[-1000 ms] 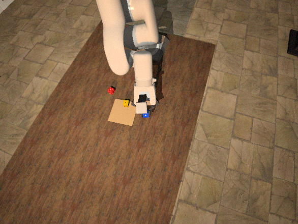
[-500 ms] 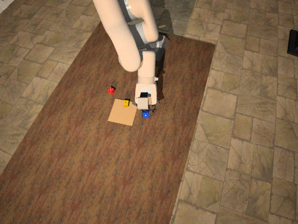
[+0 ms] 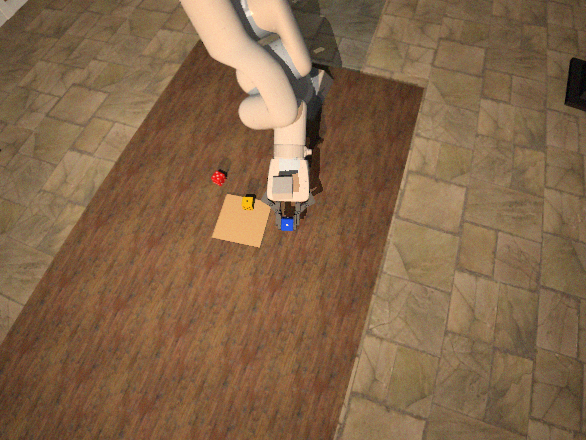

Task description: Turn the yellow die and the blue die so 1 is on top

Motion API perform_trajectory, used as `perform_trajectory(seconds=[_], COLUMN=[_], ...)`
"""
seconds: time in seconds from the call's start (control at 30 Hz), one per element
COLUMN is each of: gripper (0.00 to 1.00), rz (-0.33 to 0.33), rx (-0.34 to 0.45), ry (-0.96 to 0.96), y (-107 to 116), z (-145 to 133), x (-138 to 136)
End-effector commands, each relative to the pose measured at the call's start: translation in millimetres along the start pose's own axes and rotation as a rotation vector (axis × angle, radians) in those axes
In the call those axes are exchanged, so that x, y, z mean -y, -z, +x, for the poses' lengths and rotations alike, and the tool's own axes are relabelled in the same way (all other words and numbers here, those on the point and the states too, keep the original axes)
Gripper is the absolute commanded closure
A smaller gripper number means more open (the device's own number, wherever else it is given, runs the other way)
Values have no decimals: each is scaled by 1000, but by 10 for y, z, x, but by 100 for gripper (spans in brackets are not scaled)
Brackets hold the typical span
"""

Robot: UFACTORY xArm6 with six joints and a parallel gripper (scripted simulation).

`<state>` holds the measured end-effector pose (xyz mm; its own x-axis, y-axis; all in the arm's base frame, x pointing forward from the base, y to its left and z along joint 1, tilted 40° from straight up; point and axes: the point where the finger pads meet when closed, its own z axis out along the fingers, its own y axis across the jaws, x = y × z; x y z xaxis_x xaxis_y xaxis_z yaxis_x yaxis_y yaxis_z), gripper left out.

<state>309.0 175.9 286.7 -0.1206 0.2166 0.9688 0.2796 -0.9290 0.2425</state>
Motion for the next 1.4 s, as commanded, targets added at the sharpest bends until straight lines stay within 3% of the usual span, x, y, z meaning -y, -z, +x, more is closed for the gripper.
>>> perform_trajectory(seconds=[0.0, 0.5, 1.37], gripper=[73, 73, 73], rz=[15, 18, 18], rx=[-112, -125, -125], ry=[-10, -11, -11], y=[-12, -38, -411], z=[-24, -61, -580], x=[-31, -25, -10])
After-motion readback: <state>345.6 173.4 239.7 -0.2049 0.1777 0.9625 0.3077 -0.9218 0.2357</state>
